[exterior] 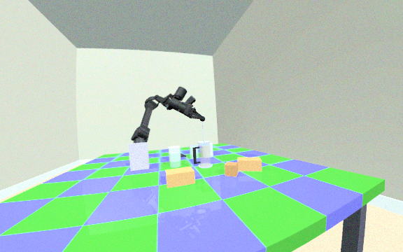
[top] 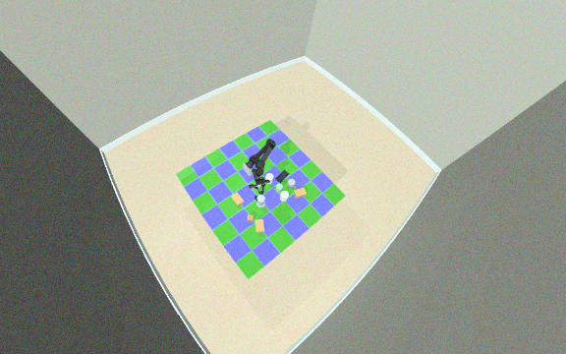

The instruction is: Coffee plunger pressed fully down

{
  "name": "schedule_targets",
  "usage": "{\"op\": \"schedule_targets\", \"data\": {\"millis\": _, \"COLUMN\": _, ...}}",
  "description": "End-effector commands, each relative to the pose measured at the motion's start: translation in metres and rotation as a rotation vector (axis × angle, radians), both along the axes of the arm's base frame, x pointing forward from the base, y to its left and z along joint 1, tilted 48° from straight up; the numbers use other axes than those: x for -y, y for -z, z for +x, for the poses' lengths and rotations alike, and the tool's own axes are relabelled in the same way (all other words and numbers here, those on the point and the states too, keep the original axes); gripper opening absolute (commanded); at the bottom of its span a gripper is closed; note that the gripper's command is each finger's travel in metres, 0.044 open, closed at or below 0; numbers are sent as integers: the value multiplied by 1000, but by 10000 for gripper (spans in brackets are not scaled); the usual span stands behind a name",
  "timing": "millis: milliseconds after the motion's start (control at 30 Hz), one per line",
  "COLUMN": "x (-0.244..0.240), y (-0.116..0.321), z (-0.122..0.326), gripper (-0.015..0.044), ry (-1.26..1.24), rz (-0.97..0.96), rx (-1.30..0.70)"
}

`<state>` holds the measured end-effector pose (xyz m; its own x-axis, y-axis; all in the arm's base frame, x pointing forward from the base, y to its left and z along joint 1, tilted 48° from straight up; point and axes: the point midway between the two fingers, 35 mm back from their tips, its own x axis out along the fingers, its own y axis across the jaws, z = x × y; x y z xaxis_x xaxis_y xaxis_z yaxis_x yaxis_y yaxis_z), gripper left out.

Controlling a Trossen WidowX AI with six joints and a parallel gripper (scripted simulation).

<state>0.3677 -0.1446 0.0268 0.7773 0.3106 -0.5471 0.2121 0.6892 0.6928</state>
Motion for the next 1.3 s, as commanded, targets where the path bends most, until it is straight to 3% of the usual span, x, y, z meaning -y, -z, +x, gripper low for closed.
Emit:
{"op": "schedule_targets", "data": {"millis": 0, "x": 0, "y": 0, "z": 0, "gripper": 119, "ry": 3, "rz": 3, "rx": -1}}
{"op": "schedule_targets", "data": {"millis": 1267, "x": -37, "y": 42, "z": 2, "gripper": 119, "ry": 1, "rz": 1, "rx": -5}}
